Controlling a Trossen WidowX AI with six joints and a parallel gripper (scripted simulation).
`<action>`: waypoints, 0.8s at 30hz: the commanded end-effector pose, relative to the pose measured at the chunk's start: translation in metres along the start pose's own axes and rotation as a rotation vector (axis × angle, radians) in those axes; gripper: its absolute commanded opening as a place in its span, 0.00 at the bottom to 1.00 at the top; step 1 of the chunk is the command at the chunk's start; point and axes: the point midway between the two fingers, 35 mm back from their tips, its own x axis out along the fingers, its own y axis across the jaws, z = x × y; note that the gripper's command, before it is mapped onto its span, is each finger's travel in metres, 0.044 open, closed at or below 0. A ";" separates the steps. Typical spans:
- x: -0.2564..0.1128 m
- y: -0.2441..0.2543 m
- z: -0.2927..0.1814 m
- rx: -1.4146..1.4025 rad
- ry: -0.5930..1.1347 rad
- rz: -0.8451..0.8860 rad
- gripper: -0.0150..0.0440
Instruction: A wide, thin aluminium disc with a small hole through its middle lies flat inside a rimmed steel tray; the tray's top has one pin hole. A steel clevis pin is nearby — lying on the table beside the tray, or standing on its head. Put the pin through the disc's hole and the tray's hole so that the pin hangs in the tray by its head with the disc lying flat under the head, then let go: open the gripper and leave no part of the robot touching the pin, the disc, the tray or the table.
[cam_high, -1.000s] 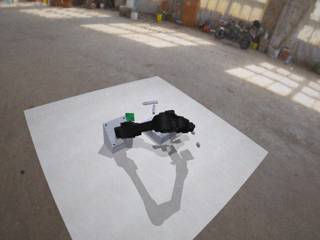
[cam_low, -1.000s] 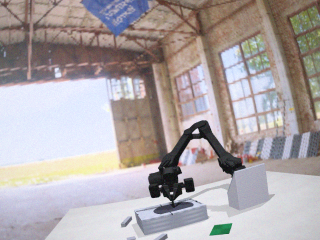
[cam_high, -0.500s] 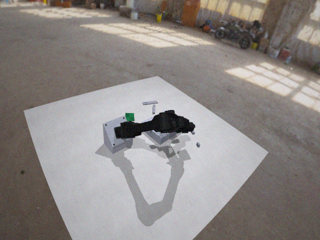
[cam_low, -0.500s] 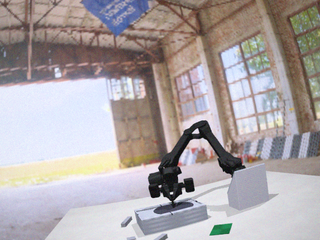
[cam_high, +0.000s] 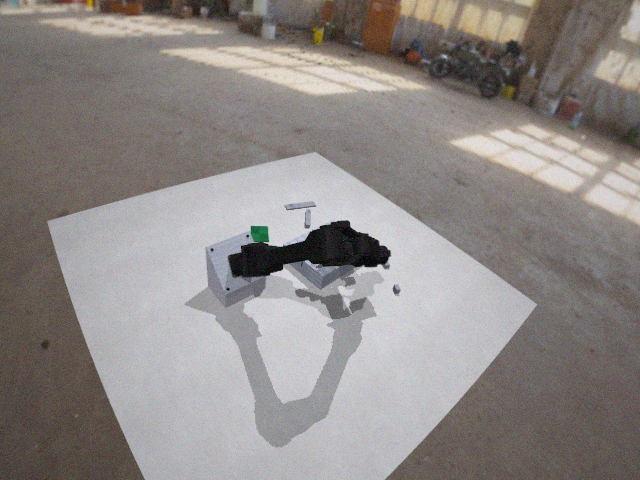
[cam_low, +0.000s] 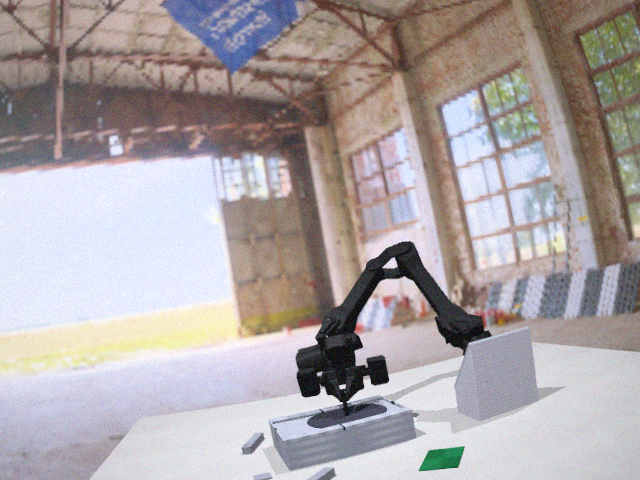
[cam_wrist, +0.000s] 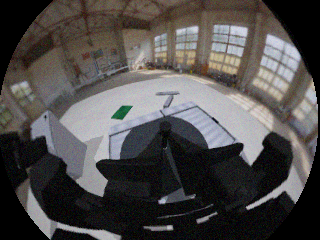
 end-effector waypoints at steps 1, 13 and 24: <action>0.000 -0.001 0.000 0.001 0.011 -0.002 0.25; 0.000 -0.001 0.001 0.000 0.030 -0.002 0.25; 0.000 0.001 0.001 -0.022 0.035 -0.012 0.25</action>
